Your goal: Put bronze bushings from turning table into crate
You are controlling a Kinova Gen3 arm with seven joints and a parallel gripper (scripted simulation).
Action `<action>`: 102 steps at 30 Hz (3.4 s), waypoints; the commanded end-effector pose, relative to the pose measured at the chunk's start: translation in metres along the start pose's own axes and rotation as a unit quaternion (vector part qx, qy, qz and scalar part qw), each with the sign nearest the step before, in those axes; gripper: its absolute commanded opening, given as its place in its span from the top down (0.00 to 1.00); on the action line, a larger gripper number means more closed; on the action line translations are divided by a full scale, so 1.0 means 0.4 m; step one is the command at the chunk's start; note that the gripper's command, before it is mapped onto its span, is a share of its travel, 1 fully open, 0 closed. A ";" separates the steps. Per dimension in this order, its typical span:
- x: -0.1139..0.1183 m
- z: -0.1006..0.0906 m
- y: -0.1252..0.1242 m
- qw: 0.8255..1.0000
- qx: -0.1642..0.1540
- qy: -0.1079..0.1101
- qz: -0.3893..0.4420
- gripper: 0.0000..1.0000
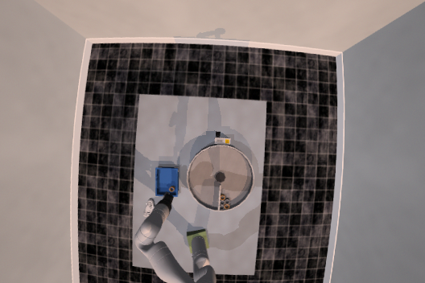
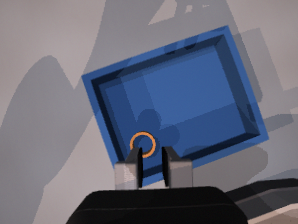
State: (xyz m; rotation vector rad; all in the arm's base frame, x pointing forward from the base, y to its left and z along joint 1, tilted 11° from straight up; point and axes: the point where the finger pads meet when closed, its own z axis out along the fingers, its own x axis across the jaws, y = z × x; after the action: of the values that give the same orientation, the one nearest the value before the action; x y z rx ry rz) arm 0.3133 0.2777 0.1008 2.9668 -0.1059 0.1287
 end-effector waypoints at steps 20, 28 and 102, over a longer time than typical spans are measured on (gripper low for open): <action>0.001 -0.002 -0.001 1.000 0.001 0.001 0.000 0.58; 0.001 -0.002 -0.001 1.000 0.001 0.001 0.000 0.58; 0.148 0.028 0.654 1.000 0.000 0.000 -0.001 0.60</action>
State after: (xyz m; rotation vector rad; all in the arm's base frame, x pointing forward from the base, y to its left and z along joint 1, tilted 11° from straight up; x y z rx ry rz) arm 0.3478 0.0410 0.1341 2.9724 -0.0397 0.1196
